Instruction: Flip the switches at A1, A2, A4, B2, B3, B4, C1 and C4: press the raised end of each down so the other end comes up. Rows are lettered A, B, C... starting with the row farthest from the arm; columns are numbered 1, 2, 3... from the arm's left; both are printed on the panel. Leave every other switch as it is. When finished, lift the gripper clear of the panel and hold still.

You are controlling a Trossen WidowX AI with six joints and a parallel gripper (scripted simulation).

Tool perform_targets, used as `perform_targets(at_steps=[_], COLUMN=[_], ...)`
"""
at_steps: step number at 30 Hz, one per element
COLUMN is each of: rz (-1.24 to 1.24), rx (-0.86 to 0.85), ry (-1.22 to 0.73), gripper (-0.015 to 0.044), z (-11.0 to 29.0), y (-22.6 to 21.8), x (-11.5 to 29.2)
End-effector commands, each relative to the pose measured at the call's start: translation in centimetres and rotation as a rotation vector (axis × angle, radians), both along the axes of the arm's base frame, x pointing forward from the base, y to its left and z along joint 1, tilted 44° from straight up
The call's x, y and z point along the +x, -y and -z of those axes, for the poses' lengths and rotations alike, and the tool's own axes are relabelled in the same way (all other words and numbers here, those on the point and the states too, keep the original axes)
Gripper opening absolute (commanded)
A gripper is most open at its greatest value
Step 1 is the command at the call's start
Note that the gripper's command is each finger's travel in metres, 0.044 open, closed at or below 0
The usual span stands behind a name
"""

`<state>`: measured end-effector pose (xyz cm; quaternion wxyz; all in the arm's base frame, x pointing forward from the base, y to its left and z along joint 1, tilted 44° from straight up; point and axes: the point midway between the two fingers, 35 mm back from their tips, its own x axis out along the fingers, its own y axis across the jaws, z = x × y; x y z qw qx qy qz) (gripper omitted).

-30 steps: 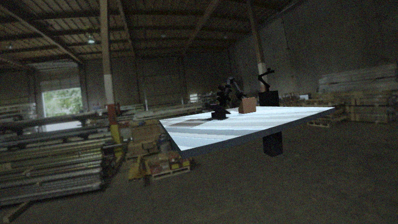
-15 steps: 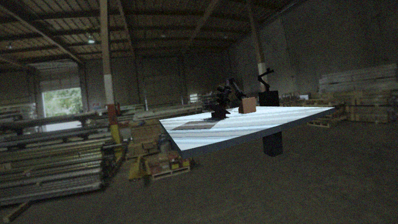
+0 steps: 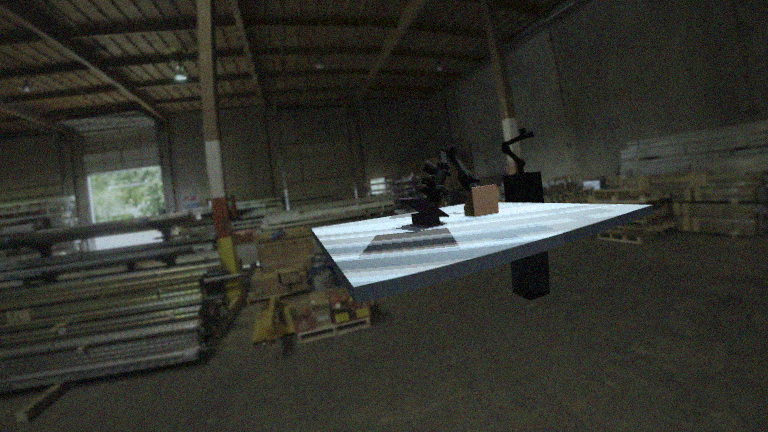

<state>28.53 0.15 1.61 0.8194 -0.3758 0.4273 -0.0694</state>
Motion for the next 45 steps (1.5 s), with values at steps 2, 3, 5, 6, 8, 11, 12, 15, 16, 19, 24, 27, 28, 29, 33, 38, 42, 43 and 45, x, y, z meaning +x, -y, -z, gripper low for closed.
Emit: perform_targets(at_steps=[2,3,5,6,8,11,12,15,16,19,24,27,28,29,33,38,42,43,45], rz=[-0.004,-0.004,-0.004,-0.004,-0.004,-0.004,-0.004,-0.004,-0.004,-0.004,-0.004,-0.004,-0.004,-0.004,-0.004,-0.004,0.001,0.002,0.007], rx=[0.002,0.002,0.002,0.002,0.002,0.002,0.002,0.002,0.002,0.001,0.001,0.001,0.001,0.001,0.001,0.001,0.000,0.002,0.005], ry=[-0.001,-0.001,-0.001,-0.001,-0.001,-0.001,-0.001,-0.001,-0.001,-0.001,-0.001,-0.001,-0.001,-0.001,-0.001,0.000,-0.001,-0.004,-0.014], gripper=[0.0000,0.0000,0.0000,0.0000,0.0000,0.0000,0.0000,0.0000,0.0000,0.0000,0.0000,0.0000,0.0000,0.0000,0.0000,0.0000,0.0000,0.0000,0.0000], z=[0.1,0.1,0.1,0.1,0.1,0.1,0.1,0.2,0.2,0.2,0.2,0.3,0.3,0.3,0.3,0.4,0.3,0.0,-1.2], y=[0.0,0.0,0.0,0.0,0.0,0.0,0.0,0.1,0.1,0.1,0.1,0.1,0.1,0.1,0.2,0.2,0.1,-0.2,-1.3], x=[0.1,0.1,0.1,0.1,0.1,0.1,0.1,0.2,0.2,0.2,0.2,0.3,0.3,0.3,0.3,0.3,0.2,0.0,-1.0])
